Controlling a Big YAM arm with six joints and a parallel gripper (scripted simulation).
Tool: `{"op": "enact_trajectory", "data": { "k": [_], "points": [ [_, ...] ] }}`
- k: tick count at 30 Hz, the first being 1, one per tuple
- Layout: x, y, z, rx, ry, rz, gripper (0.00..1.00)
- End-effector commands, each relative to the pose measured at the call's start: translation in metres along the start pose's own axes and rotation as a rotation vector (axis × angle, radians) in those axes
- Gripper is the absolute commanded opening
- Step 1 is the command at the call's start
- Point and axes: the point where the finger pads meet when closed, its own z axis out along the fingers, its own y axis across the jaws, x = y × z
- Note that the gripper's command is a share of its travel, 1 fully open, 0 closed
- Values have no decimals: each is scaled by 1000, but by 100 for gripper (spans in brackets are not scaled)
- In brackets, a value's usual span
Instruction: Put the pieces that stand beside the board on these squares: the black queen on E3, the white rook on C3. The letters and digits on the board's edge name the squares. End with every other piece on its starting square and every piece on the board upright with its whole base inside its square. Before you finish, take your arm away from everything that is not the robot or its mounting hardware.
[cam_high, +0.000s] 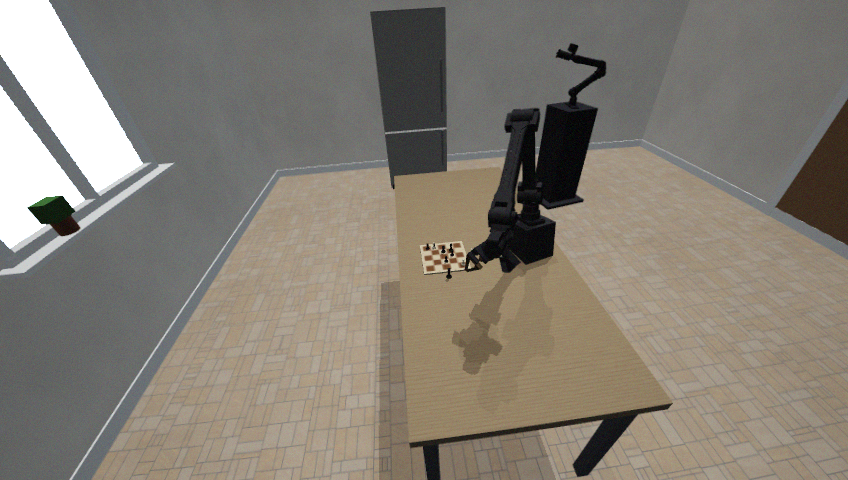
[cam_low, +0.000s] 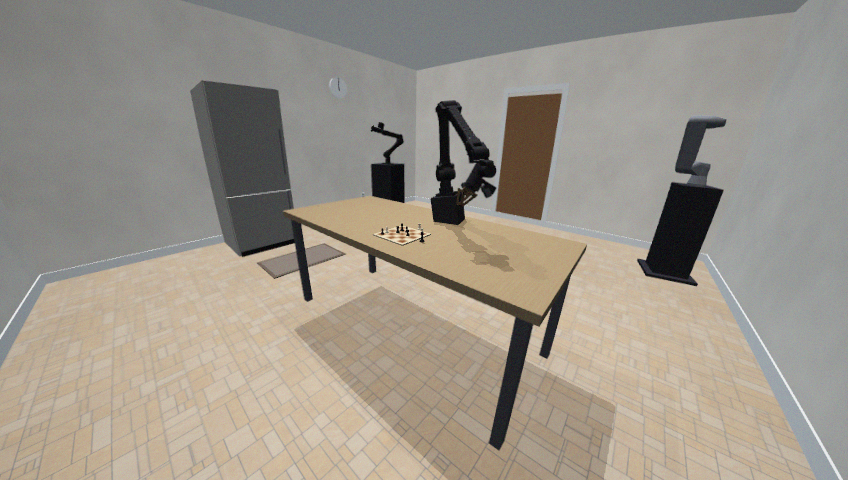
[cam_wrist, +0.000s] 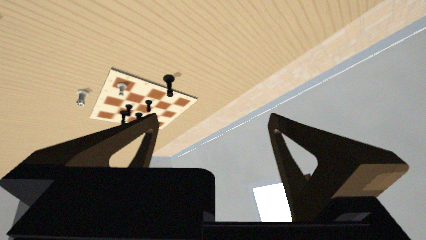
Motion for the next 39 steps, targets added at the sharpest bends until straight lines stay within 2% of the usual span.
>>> {"op": "enact_trajectory", "data": {
  "k": [1, 17, 18, 20, 22, 24, 25, 26, 27, 30, 31, 32, 34, 36, 39],
  "points": [
    [1, -3, -3, 9, -2, 6, 100],
    [1, -3, -3, 9, -2, 6, 100],
    [6, -16, -11, 32, -10, 32, 100],
    [17, -8, -6, 10, -25, 68, 100],
    [31, 1, 9, -40, -63, 118, 100],
    [55, 13, 30, -110, -129, 213, 100],
    [55, 13, 30, -110, -129, 213, 100],
    [68, 20, 41, -147, -169, 273, 100],
    [68, 20, 41, -147, -169, 273, 100],
    [108, 44, 72, -249, -291, 469, 100],
    [108, 44, 72, -249, -291, 469, 100],
    [119, 52, 80, -276, -327, 528, 100],
    [119, 52, 80, -276, -327, 528, 100],
    [136, 64, 90, -312, -380, 618, 100],
    [145, 71, 96, -331, -409, 669, 100]
  ]
}}
